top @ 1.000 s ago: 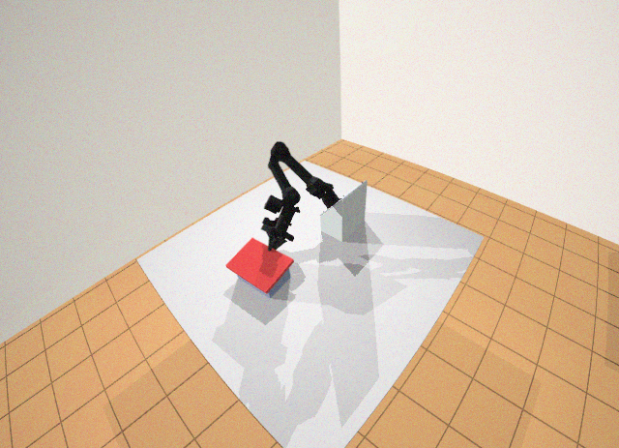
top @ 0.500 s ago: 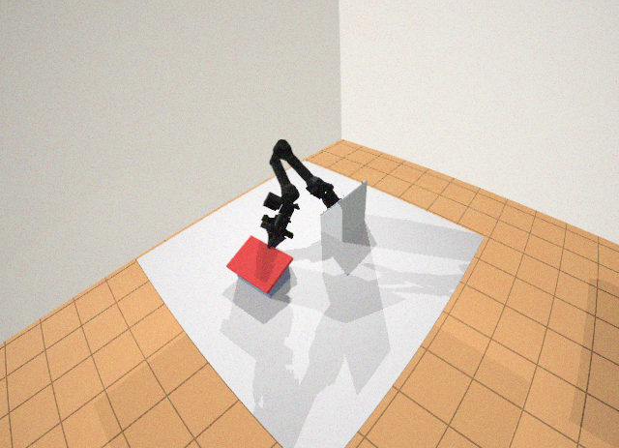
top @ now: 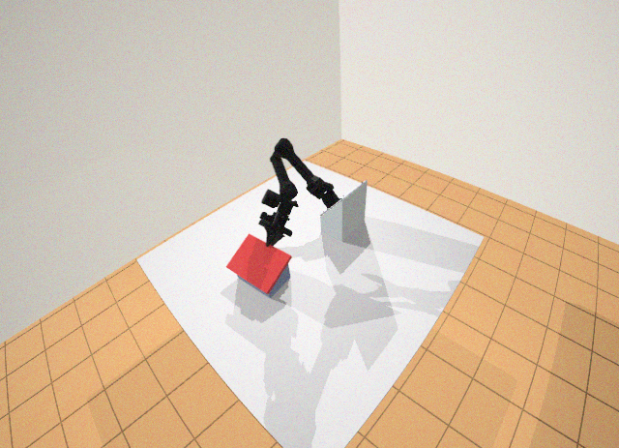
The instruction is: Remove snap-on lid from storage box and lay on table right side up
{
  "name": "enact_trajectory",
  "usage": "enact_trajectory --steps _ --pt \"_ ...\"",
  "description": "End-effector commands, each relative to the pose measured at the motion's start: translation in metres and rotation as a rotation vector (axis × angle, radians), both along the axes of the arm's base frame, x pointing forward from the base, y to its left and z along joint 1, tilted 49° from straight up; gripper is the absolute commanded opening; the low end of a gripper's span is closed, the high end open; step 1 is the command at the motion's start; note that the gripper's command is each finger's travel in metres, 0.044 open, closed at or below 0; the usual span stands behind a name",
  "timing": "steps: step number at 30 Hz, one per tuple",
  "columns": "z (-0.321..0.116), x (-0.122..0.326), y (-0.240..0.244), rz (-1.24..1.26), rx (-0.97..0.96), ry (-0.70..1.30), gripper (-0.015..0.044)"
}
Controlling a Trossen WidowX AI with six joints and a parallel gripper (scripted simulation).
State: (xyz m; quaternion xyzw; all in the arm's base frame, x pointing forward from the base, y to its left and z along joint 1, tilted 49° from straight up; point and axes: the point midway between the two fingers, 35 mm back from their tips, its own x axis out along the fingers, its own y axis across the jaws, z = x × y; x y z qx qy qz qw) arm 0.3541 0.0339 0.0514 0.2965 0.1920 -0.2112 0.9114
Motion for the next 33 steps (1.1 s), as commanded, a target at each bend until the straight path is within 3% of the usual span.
enact_trajectory --steps 1,33 --pt "0.008 0.004 0.008 0.008 0.010 -0.015 0.0000" --pt "0.035 0.021 0.046 0.008 0.012 -0.016 0.0000"
